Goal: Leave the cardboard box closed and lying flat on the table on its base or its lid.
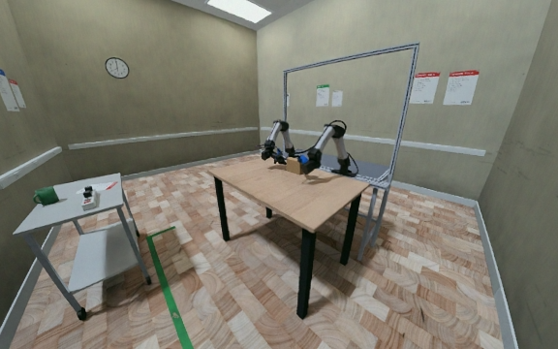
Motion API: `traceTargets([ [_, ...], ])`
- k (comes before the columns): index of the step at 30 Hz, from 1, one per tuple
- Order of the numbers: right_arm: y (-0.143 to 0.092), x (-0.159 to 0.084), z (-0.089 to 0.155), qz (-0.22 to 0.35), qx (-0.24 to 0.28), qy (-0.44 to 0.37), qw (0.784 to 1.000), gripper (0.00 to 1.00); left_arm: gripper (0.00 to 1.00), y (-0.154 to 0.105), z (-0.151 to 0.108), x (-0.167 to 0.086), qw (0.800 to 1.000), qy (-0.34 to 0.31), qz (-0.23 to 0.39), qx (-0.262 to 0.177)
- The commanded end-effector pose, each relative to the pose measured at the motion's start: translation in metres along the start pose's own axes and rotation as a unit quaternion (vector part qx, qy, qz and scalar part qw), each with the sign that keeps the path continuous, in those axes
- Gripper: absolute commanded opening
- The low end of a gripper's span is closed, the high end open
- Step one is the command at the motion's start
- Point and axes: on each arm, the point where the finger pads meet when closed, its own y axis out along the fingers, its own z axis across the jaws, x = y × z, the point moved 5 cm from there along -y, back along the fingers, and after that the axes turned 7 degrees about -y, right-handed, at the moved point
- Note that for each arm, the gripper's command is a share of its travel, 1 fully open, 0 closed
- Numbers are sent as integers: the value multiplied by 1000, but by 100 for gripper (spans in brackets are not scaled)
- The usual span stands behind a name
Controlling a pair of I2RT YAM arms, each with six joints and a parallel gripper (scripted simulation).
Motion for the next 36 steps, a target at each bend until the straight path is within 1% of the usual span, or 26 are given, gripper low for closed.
traceTargets([
  [1, -1, 12, 7, -12, -3, -17, 1000, 1, 1, 2, -4, 5, 1000, 7, -8, -2],
  [2, -4, 17, 2, -14, -8, -26, 1000, 1, 1, 1, -4, 4, 1000, 5, -8, -1],
  [3, -3, 18, 2, -13, -8, -27, 1000, 1, 1, 2, -4, 4, 1000, 5, -8, -2],
  [18, 1, 12, 6, -12, -3, -18, 1000, 1, 1, 3, -6, 7, 1000, 10, -8, 0],
  [19, 1, 12, 7, -12, -3, -16, 1000, 1, 1, 5, -1, 3, 1000, 1, -8, -3],
  [24, 2, 13, 6, -12, -3, -18, 1000, 1, 1, 6, -3, 1, 1000, -1, -7, -5],
  [35, 2, 14, 5, -12, -4, -20, 1000, 1, 1, 7, -5, 4, 1000, 4, -7, -3],
  [36, 2, 14, 5, -13, -5, -19, 1000, 1, 1, 3, -2, 11, 1000, 14, -10, 3],
])
